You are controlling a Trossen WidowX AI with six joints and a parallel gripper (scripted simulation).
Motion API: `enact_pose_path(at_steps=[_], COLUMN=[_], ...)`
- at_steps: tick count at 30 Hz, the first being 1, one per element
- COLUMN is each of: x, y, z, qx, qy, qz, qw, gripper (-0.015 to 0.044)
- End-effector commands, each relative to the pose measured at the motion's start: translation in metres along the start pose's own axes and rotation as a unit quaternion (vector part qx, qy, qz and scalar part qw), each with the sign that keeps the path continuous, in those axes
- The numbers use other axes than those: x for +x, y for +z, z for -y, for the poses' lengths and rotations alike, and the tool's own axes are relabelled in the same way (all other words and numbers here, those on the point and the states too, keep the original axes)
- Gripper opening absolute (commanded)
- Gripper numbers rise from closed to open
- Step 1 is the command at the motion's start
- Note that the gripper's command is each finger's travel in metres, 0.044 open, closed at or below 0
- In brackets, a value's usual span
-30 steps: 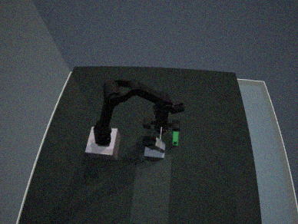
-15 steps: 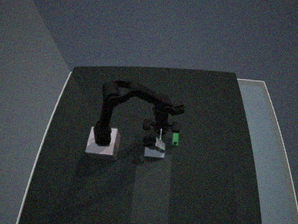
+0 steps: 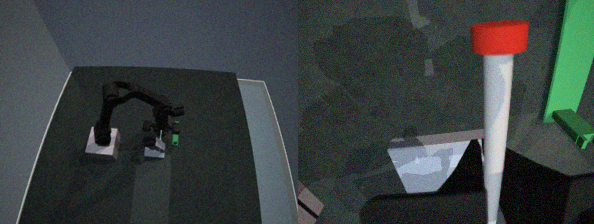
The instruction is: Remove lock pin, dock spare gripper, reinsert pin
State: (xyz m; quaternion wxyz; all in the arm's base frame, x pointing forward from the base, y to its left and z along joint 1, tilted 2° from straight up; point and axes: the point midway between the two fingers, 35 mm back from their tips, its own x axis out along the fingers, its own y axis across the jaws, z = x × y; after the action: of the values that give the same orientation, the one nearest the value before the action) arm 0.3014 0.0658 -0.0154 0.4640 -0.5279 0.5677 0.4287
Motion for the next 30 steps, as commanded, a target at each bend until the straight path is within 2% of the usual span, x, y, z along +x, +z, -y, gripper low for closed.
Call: enact_pose_path(at_steps=[1, 30], x=[0.001, 0.005], y=[-0.004, -0.019], z=[0.0, -0.001], qx=[-0.002, -0.002], qy=[-0.001, -0.002], qz=[-0.002, -0.001], qw=[1.0, 1.0], gripper=[0.0, 0.0])
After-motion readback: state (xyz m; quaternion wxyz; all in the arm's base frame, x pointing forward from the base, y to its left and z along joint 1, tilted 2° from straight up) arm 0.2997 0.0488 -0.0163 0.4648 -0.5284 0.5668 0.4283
